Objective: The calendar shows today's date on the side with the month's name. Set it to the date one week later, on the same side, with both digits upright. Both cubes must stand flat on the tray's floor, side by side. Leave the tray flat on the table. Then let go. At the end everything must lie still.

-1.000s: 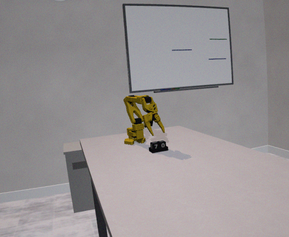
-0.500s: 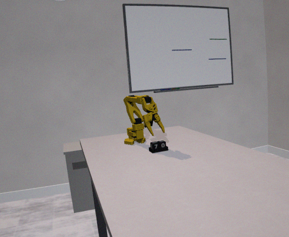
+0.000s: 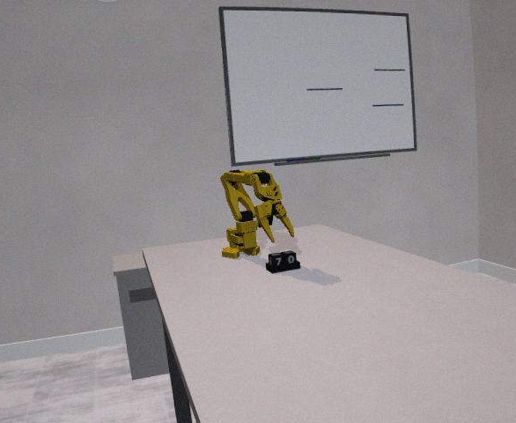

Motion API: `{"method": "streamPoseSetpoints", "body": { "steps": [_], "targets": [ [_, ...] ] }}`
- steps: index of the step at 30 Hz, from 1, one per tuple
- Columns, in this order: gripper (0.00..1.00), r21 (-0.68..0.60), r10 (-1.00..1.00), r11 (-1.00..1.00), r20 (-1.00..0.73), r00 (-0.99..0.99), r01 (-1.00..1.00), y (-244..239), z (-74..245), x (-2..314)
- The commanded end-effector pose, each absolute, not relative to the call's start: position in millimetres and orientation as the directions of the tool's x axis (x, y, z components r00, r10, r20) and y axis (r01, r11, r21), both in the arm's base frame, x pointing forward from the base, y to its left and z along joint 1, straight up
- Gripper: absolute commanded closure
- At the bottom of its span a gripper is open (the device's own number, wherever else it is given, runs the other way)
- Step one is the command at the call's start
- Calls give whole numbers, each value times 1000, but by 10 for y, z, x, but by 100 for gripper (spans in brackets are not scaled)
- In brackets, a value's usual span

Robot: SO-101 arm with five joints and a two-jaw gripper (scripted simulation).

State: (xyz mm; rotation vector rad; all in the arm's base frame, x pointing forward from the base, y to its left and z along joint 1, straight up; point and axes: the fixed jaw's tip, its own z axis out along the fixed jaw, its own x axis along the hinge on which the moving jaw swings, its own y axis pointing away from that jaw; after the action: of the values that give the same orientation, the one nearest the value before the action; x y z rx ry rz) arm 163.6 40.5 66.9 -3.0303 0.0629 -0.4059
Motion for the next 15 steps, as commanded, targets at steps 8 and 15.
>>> {"method": "streamPoseSetpoints", "body": {
  "steps": [8,15],
  "targets": [
    [70,-99,-41,-995,297,954,-12,422,730,1648],
    [68,-141,-56,-990,421,906,5,436,931,1697]
  ]
}}
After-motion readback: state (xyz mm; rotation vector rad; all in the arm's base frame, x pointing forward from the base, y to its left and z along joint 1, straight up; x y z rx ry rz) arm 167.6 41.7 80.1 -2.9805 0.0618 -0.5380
